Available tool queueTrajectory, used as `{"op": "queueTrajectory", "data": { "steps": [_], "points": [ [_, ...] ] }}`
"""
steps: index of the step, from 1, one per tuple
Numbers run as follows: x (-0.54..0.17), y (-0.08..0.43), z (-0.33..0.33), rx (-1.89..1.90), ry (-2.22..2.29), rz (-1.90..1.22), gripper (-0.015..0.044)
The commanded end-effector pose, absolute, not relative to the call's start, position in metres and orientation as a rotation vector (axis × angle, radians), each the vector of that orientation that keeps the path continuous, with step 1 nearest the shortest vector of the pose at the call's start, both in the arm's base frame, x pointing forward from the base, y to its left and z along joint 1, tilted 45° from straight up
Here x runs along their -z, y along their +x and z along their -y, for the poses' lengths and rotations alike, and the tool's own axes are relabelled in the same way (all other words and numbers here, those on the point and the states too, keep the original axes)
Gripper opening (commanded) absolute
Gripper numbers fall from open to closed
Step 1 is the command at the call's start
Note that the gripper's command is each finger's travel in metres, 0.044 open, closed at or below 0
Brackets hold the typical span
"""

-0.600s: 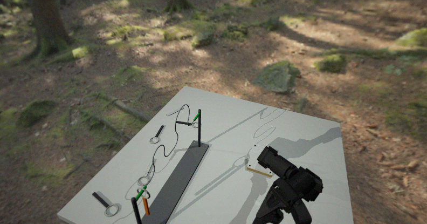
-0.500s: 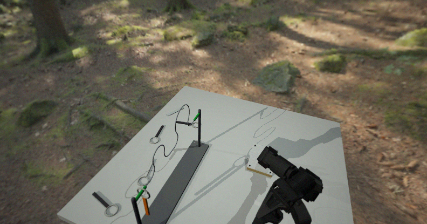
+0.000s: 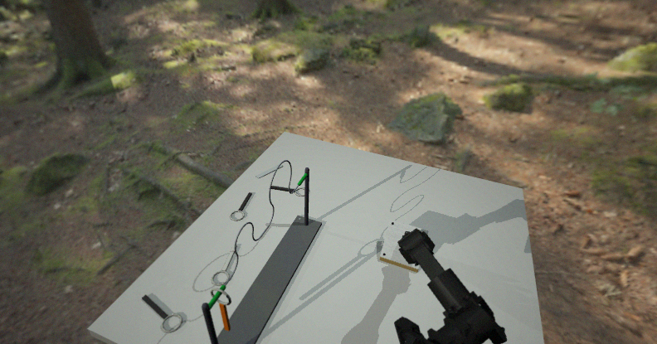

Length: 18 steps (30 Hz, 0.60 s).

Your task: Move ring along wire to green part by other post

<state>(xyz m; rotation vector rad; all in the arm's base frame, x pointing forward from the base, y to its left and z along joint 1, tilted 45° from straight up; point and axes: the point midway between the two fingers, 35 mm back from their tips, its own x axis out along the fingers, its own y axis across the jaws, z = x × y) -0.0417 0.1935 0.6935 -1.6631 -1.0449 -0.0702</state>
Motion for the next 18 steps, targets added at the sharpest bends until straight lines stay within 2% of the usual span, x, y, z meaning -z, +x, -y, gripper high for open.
{"op": "queueTrajectory", "data": {
  "steps": [1,9,18],
  "points": [
    [-0.681,-0.051,-0.230,0.252,-1.978,1.066,0.0160],
    [-0.653,-0.038,-0.295,0.602,-2.550,1.020,0.0160],
    [-0.602,0.014,-0.366,0.953,-3.244,0.853,0.0160]
  ]
}}
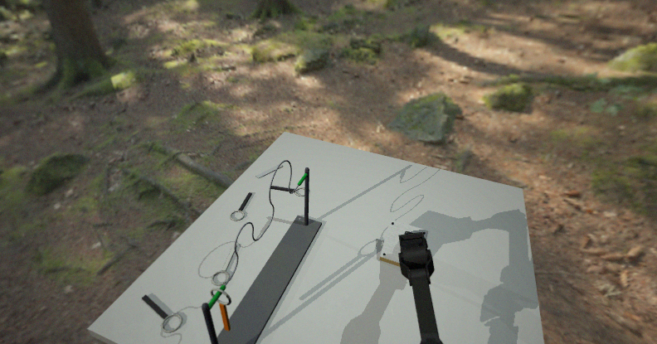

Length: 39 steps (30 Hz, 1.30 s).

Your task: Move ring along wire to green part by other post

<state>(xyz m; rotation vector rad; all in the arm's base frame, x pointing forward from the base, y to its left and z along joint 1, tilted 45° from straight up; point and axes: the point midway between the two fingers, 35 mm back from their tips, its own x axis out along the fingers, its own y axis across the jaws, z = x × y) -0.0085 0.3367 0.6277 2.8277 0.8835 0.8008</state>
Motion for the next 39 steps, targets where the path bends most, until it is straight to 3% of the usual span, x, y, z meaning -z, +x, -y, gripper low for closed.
{"op": "queueTrajectory", "data": {
  "steps": [1,13,25,39],
  "points": [
    [-0.595,0.022,-0.372,-0.749,2.537,-0.630,0.0160],
    [-0.503,0.141,-0.415,-0.450,1.727,-0.156,0.0160],
    [-0.400,0.280,-0.384,-0.030,0.862,0.022,0.0160],
    [-0.398,0.292,-0.377,-0.007,0.814,0.024,0.0160]
  ]
}}
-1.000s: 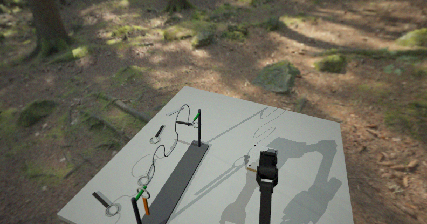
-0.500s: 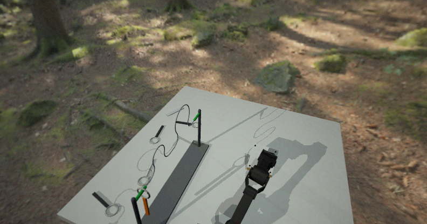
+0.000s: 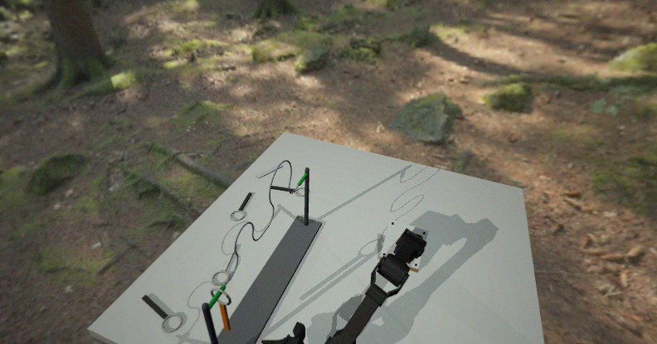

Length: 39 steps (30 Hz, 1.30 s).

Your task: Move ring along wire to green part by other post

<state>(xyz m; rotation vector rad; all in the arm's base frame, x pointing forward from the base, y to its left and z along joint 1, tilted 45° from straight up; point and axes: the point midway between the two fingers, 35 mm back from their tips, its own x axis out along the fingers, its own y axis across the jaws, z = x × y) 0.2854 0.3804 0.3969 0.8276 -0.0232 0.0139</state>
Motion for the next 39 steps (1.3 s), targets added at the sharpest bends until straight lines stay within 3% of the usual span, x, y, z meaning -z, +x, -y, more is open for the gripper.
{"op": "queueTrajectory", "data": {
  "steps": [1,6,39],
  "points": [
    [-0.403,0.299,-0.372,-0.007,0.814,0.025,0.0160],
    [-0.430,0.333,-0.346,-0.009,0.812,0.028,0.0160],
    [-0.434,0.373,-0.347,-0.010,0.811,0.032,0.0160]
  ]
}}
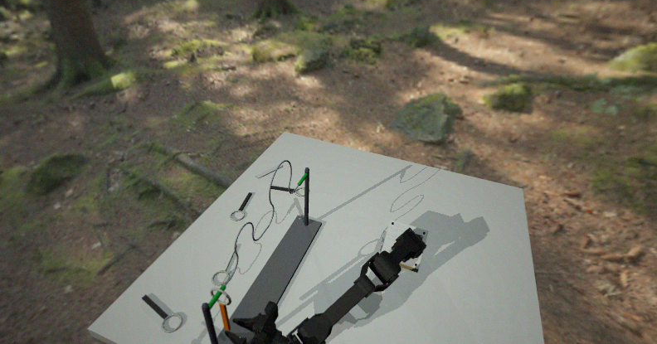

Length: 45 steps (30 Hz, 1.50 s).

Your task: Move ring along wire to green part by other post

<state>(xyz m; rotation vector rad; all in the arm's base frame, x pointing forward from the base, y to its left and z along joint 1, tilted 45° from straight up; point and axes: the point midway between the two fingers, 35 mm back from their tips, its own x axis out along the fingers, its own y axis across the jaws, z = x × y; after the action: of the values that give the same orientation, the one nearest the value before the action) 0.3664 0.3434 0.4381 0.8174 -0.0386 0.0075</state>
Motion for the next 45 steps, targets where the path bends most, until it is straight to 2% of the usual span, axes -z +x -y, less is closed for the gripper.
{"op": "queueTrajectory", "data": {
  "steps": [1,19,45],
  "points": [
    [-0.434,0.375,-0.347,-0.010,0.811,0.032,0.0160],
    [-0.434,0.403,-0.345,-0.011,0.810,0.034,0.0160],
    [-0.434,0.403,-0.345,-0.011,0.810,0.034,0.0160]
  ]
}}
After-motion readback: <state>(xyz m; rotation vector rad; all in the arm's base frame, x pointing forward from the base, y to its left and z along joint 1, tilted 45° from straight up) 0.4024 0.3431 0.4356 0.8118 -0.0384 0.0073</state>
